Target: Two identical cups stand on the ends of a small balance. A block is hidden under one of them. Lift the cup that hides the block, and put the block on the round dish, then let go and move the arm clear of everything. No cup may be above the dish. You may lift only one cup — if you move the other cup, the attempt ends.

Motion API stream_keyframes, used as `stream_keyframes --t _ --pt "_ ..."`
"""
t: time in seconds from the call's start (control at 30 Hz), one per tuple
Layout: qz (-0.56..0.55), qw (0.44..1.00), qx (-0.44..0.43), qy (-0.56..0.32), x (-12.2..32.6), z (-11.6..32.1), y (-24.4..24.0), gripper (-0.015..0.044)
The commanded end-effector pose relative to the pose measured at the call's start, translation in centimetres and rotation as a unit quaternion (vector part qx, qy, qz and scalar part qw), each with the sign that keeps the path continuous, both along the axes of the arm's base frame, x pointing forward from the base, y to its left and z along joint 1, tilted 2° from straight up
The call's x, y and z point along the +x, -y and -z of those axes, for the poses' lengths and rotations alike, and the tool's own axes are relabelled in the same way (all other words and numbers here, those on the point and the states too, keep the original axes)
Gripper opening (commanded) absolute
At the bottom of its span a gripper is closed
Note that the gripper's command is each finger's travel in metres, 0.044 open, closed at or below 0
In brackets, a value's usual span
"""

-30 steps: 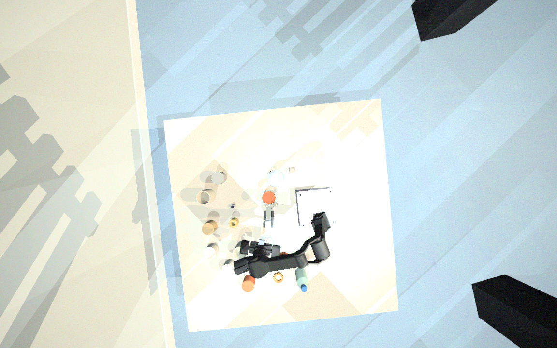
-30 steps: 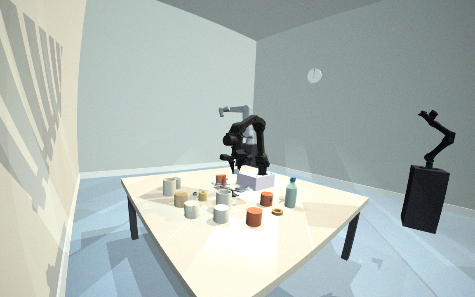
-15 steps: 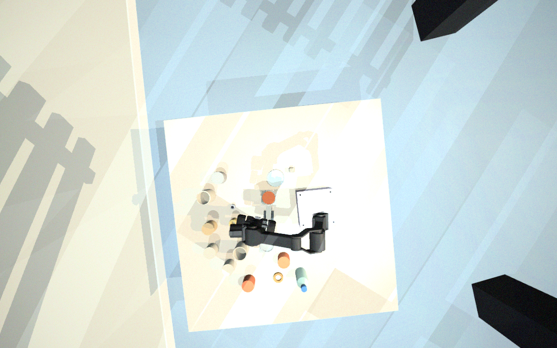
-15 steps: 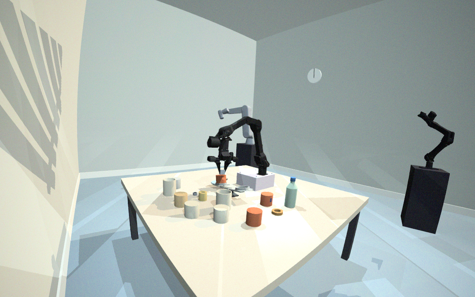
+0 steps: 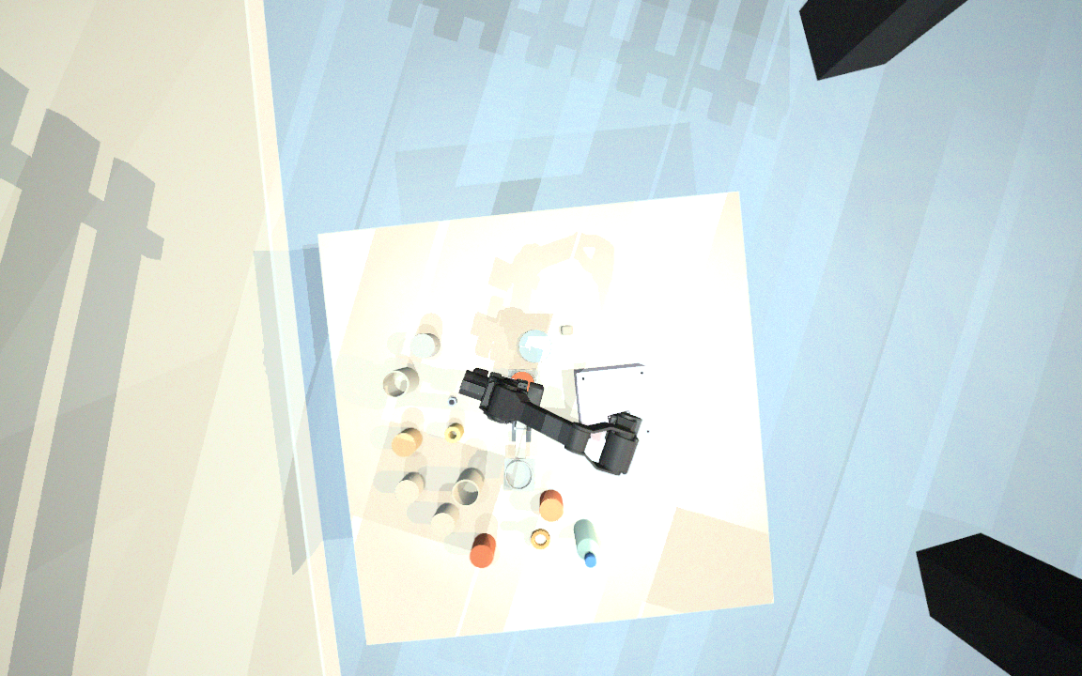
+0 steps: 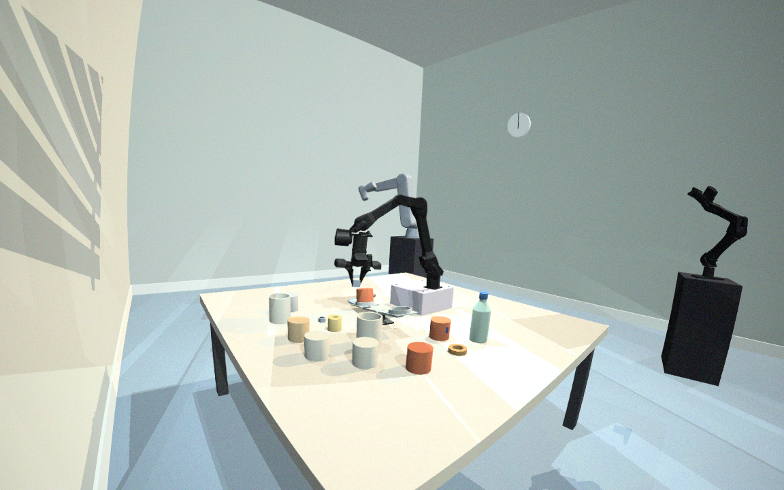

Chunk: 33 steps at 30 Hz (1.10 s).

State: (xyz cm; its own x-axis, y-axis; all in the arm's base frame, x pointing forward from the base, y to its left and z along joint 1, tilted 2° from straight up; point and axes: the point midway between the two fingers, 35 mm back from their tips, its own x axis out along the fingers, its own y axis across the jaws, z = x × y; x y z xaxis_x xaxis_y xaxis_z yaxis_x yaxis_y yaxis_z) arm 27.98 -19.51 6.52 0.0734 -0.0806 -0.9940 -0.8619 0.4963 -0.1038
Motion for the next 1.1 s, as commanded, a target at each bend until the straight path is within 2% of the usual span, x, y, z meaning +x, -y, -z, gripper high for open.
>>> stream_keyframes --t 0.0,0.43,0.63,0.9,1.07 --pt "-0.005 1.000 -0.005 -0.009 -2.3 0.9 2.4 0.0000" --pt "-0.050 0.998 0.008 -0.032 -9.7 3.4 7.8 0.0000" --pt "-0.050 0.998 0.008 -0.032 -9.8 3.8 7.9 0.0000" --pt "-0.050 0.998 0.008 -0.032 -9.7 7.5 8.1 0.0000" --pt "-0.050 0.998 0.008 -0.032 -9.7 7.6 8.1 0.0000"
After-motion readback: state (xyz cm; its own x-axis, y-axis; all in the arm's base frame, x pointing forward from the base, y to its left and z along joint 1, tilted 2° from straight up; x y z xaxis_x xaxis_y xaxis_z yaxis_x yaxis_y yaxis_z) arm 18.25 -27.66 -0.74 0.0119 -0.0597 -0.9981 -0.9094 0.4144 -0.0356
